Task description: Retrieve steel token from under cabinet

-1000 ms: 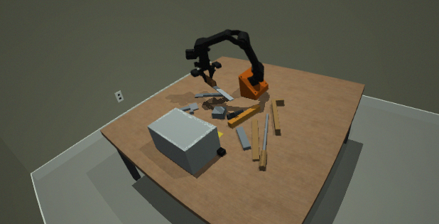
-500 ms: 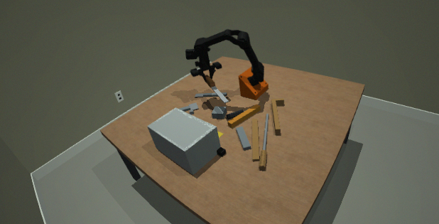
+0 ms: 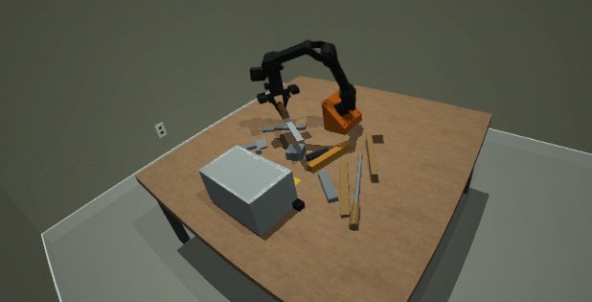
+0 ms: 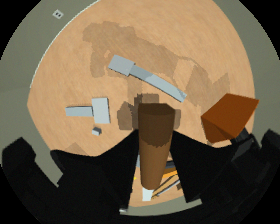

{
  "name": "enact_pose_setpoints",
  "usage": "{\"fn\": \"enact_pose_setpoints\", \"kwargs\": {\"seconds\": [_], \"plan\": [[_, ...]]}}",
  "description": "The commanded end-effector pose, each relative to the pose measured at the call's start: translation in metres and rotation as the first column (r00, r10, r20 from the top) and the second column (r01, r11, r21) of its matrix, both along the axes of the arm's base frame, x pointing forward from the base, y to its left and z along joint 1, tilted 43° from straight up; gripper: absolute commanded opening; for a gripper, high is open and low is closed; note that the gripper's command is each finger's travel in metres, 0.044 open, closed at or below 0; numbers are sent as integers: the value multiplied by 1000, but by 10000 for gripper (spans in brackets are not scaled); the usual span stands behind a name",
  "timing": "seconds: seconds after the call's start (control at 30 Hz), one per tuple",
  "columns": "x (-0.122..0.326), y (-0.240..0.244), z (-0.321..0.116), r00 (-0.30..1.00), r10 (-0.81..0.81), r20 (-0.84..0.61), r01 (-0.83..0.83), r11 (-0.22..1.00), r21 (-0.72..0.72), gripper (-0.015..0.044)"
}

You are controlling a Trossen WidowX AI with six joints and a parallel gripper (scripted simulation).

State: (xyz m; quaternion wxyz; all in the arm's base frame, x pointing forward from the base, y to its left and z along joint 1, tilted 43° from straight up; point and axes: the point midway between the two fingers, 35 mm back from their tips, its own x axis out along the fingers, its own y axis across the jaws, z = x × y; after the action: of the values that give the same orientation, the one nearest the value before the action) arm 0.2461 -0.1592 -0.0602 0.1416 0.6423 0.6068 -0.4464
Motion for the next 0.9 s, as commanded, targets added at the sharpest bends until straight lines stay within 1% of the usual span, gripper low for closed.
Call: {"fn": "enact_pose_setpoints", "kwargs": {"seconds": [0.0,0.47,0.87], "plan": [[5,4,7,1000,-22,2,22,1000,4,0],[19,23,21,999,-36,-10,36,999,4,0],[19,23,20,994,-93,-61,93,996,-9,0]]}}
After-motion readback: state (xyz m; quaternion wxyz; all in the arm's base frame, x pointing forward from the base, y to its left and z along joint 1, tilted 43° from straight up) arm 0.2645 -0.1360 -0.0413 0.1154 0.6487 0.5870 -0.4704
